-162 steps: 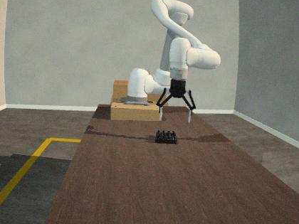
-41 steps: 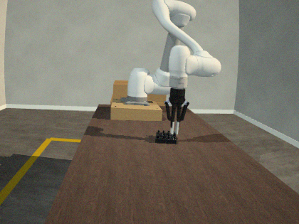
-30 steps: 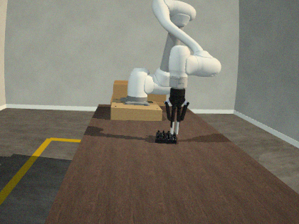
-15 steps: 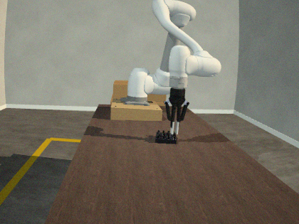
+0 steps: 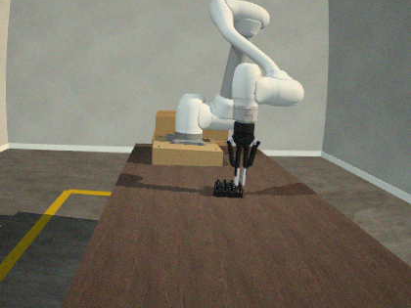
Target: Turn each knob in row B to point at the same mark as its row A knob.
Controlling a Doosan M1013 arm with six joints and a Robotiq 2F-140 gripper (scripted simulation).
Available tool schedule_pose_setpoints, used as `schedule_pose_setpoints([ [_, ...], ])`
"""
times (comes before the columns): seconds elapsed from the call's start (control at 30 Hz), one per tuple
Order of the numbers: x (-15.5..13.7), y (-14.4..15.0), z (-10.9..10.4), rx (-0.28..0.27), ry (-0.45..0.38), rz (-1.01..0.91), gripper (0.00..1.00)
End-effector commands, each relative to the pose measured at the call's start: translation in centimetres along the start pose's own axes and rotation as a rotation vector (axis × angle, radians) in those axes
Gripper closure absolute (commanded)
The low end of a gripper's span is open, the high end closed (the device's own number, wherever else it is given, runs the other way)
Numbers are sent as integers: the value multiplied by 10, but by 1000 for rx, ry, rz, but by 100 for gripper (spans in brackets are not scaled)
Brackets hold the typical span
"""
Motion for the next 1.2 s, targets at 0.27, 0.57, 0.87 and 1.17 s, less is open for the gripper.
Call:
schedule_pose_setpoints([
  [0.27, 0, 0, 7, 0, 0, 0, 88],
  [0.57, 0, 0, 11, 0, 0, 0, 88],
  [0.87, 0, 0, 11, 0, 0, 0, 88],
  [1.17, 0, 0, 11, 0, 0, 0, 88],
])
Point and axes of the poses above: the point where the finger pads meet when closed, its own z axis out along the fingers, its own y axis across the jaws, x = y × z, the point moved 1 cm from there along -z, back along the fingers, and after that the axes turned 12 degrees about z, right-handed, at the moved point
